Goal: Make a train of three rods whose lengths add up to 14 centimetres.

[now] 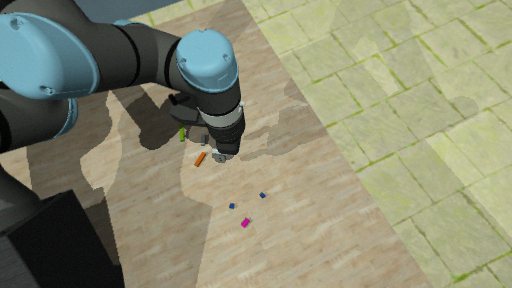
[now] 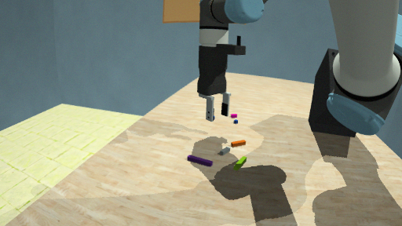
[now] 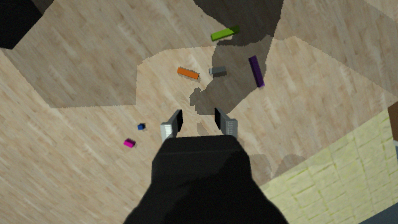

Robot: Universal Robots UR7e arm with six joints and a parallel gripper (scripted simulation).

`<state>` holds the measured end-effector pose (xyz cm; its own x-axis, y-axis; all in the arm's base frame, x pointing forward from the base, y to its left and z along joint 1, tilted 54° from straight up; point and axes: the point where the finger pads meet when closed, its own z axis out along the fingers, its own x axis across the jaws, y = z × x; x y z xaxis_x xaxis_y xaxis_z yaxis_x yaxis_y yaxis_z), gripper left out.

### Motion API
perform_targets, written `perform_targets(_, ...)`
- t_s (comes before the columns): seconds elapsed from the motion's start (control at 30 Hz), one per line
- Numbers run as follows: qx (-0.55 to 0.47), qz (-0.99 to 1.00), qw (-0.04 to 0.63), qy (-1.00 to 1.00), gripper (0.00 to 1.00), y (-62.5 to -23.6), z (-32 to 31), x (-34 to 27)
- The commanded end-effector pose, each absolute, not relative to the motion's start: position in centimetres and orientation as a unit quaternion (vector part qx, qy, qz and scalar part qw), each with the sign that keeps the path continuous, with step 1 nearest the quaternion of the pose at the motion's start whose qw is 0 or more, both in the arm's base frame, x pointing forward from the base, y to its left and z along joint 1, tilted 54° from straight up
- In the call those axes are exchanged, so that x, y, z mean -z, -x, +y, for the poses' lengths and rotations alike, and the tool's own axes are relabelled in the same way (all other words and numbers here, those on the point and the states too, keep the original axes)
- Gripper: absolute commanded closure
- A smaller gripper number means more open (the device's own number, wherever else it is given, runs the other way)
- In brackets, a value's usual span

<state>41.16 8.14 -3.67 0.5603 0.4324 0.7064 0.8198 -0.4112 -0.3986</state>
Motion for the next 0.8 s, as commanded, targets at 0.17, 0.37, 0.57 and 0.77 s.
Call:
perform_targets(0.17,0.308,-0.499,0.336,0.737,0.0,-41.36,7.98,3.76)
perform_targets(0.37,0.334,-0.557,0.31,0.695,0.0,-41.53,7.9,3.84)
perform_targets(0.57,0.346,-0.584,0.296,0.672,0.0,-41.65,7.86,3.87)
perform_targets(0.77,0.354,-0.603,0.286,0.655,0.0,-41.73,7.82,3.9)
